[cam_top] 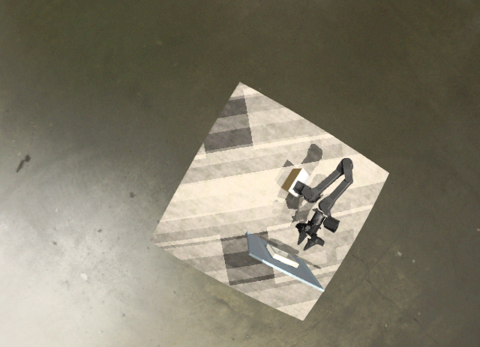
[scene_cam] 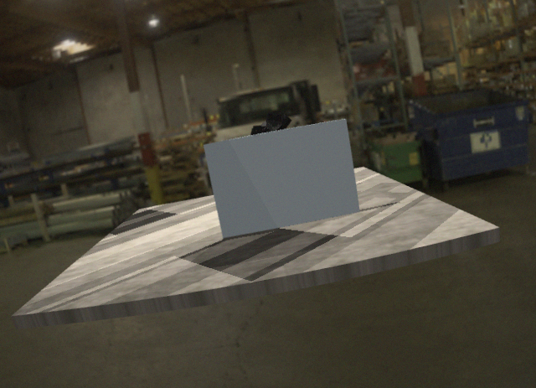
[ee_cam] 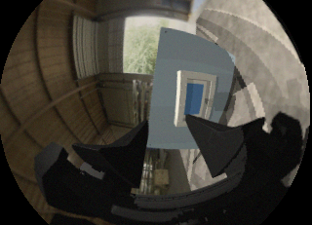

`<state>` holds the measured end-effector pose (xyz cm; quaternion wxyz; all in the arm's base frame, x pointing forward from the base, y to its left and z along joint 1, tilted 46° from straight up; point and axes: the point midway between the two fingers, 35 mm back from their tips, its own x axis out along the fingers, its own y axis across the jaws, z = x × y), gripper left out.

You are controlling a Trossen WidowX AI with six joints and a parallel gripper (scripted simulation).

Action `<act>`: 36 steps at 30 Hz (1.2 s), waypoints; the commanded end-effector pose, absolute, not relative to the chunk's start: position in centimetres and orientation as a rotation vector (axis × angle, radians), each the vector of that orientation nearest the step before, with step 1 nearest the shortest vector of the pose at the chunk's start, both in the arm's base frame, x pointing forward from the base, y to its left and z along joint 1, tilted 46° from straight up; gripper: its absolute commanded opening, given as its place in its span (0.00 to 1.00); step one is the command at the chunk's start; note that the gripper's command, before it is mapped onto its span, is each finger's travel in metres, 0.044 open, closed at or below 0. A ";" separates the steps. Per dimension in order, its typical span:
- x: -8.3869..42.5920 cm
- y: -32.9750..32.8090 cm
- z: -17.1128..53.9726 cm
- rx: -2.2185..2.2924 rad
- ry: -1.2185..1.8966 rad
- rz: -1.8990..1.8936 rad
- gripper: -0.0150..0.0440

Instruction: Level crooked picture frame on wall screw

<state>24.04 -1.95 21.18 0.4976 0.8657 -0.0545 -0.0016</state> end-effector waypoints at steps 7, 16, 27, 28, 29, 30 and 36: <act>24.0 -1.9 21.2 2.092 -0.127 -0.001 0.69; 24.4 -1.3 20.4 2.126 -0.128 -0.011 0.69; 24.6 1.9 16.8 2.242 -0.113 -0.045 0.69; 24.6 1.9 16.8 2.242 -0.113 -0.045 0.69; 24.6 1.9 16.8 2.242 -0.113 -0.045 0.69; 24.6 1.9 16.8 2.242 -0.113 -0.045 0.69; 24.6 2.1 17.0 2.242 -0.116 -0.037 0.69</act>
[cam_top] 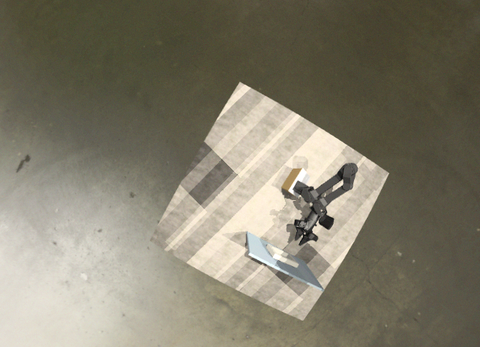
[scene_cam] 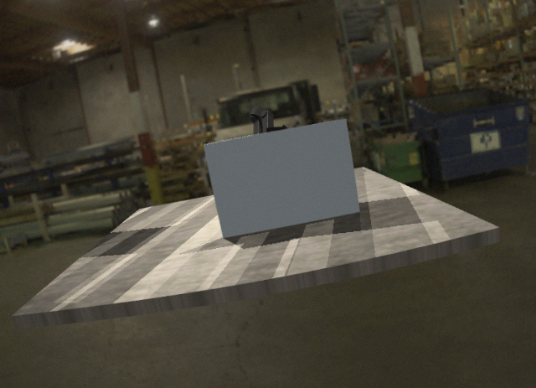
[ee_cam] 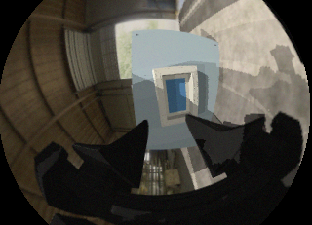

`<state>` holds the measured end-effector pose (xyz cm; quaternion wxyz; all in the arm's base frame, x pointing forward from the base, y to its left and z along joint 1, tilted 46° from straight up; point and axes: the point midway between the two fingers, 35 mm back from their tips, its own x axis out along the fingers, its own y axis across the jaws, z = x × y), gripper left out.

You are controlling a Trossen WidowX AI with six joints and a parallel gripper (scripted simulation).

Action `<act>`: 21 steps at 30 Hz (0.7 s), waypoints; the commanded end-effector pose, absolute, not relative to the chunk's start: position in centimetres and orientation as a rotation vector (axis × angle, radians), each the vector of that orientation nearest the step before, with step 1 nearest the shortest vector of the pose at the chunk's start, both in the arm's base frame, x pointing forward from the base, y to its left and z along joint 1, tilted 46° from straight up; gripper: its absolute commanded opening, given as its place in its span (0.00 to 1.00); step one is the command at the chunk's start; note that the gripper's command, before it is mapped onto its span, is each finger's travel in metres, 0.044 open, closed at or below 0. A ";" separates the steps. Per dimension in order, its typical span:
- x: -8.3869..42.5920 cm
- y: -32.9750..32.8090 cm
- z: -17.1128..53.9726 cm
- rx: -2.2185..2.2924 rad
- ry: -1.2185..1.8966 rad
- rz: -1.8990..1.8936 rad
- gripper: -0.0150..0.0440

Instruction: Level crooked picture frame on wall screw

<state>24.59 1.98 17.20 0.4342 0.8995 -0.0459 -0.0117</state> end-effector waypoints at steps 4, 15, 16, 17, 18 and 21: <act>24.6 2.1 17.0 2.242 -0.116 -0.037 0.69; 26.9 2.1 17.8 2.237 -0.121 -0.022 0.69; 27.4 2.1 17.9 2.236 -0.122 -0.019 0.69; 27.8 2.1 18.0 2.235 -0.123 -0.016 0.69; 28.3 2.0 18.0 2.233 -0.124 -0.013 0.69; 29.8 1.9 18.0 2.229 -0.127 -0.004 0.69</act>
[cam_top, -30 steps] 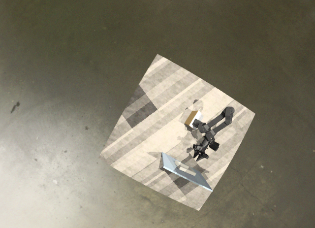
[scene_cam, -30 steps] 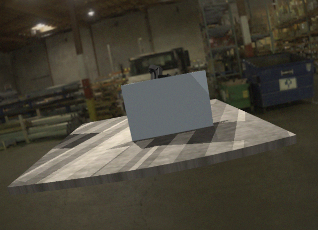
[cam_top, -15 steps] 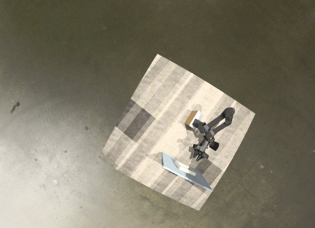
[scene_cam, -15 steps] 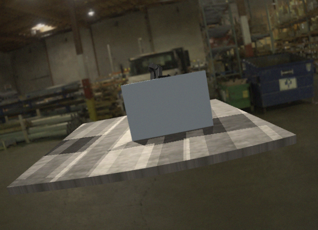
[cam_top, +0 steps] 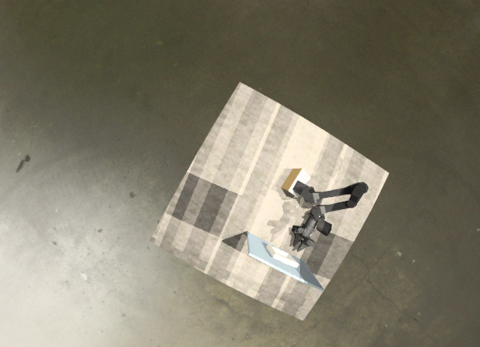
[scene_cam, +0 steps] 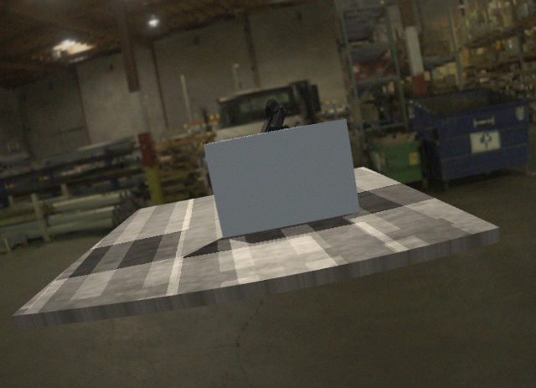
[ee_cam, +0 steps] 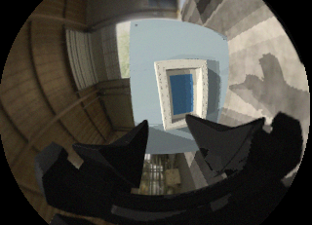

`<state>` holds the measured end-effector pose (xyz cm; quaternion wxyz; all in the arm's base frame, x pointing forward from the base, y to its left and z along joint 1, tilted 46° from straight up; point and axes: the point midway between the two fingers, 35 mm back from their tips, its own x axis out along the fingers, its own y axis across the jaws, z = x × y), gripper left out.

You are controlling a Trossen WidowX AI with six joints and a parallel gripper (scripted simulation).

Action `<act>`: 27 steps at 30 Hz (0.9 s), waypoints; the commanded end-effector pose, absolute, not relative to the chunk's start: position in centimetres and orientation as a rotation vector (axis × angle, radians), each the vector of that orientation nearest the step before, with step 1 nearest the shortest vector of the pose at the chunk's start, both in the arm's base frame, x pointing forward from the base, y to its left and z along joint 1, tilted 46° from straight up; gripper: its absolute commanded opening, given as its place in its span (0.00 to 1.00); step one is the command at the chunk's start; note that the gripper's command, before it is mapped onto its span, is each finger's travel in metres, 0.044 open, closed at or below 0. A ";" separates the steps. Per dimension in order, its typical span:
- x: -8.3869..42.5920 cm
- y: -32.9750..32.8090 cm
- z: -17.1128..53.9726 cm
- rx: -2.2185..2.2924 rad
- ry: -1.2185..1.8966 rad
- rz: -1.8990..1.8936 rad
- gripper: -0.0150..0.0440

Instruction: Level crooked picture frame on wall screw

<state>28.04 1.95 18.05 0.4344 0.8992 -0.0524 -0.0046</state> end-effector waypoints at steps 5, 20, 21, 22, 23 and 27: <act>32.3 1.4 17.3 2.221 -0.132 0.010 0.69; 32.6 1.3 17.2 2.220 -0.132 0.012 0.69; 32.6 1.3 17.2 2.220 -0.132 0.012 0.69; 32.6 1.3 17.2 2.220 -0.132 0.012 0.69; 32.6 1.3 17.2 2.220 -0.132 0.012 0.69; 32.7 1.3 17.2 2.220 -0.132 0.012 0.69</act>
